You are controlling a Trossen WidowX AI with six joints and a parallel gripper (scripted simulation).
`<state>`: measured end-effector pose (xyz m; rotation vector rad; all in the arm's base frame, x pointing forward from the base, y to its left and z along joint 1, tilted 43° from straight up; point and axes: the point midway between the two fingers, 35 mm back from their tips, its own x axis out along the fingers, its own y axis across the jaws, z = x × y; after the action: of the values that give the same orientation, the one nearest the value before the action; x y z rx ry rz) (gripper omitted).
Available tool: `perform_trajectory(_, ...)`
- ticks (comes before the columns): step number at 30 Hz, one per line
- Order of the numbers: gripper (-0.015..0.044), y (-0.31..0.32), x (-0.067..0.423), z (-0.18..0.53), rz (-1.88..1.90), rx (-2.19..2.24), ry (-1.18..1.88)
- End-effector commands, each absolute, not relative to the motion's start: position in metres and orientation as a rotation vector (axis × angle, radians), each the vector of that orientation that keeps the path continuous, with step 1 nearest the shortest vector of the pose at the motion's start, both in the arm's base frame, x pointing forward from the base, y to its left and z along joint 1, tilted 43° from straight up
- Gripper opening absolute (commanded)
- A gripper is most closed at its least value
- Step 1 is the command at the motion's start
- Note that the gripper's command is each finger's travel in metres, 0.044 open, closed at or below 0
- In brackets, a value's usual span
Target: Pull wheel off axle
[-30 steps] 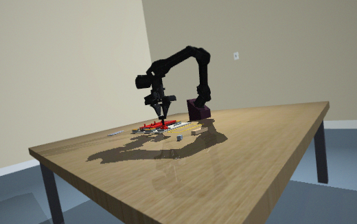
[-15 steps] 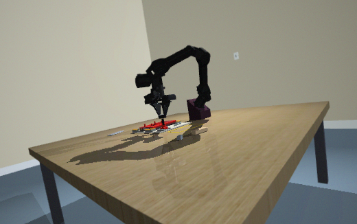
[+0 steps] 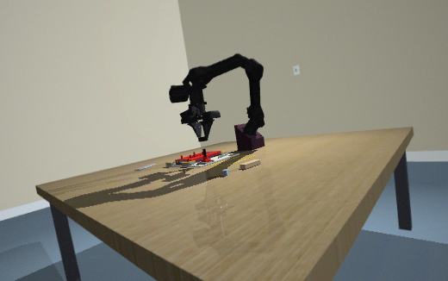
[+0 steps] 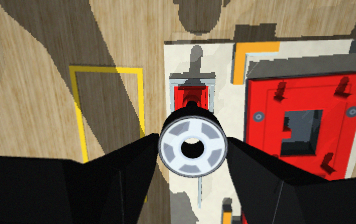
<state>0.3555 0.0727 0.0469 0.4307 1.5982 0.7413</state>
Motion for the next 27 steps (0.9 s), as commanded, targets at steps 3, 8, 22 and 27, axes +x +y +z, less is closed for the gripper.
perform_trajectory(3,0.0000,0.083,0.347,0.059,0.741,0.430,1.598)
perform_trajectory(8,0.0000,0.092,0.337,0.072,0.740,0.429,1.598)
perform_trajectory(22,0.0000,0.113,0.308,0.101,0.732,0.430,1.602)
perform_trajectory(27,0.0000,0.120,0.297,0.110,0.733,0.430,1.601)
